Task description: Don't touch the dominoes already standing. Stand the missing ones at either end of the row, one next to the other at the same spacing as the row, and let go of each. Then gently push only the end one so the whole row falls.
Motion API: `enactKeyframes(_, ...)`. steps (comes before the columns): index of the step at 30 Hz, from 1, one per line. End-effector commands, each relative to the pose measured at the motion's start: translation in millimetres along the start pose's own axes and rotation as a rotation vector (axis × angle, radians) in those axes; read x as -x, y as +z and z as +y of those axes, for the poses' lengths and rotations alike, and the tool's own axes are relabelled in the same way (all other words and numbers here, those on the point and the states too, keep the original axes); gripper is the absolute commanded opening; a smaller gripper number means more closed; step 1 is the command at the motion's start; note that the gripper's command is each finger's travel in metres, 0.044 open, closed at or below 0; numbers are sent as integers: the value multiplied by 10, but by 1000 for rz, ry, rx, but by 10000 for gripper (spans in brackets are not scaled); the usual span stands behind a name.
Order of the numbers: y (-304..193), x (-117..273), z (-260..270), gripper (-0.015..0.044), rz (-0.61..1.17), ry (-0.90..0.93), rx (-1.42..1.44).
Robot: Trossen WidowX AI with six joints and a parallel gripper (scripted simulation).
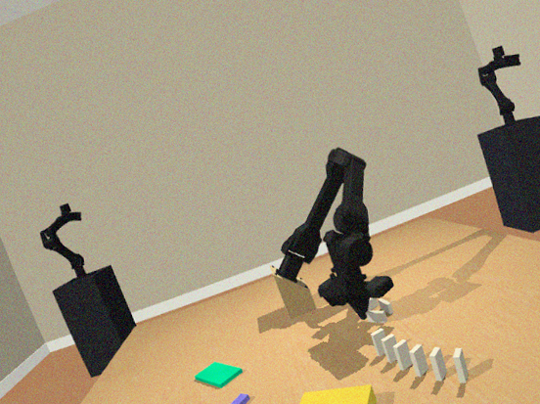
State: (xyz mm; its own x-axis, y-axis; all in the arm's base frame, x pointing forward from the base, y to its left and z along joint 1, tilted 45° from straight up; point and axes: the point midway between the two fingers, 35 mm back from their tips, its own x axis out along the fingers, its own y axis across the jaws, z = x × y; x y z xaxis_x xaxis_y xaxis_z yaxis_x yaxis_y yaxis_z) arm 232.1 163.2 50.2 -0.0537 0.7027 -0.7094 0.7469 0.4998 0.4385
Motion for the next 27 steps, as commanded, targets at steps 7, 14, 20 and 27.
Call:
enactKeyframes(7,10,-4,164,0,-1,3,-2)
enactKeyframes(14,25,0,212,0,-2,5,9)
enactKeyframes(20,125,408,425,0,-28,14,37)
enactKeyframes(27,22,795,542,0,-4,3,3)
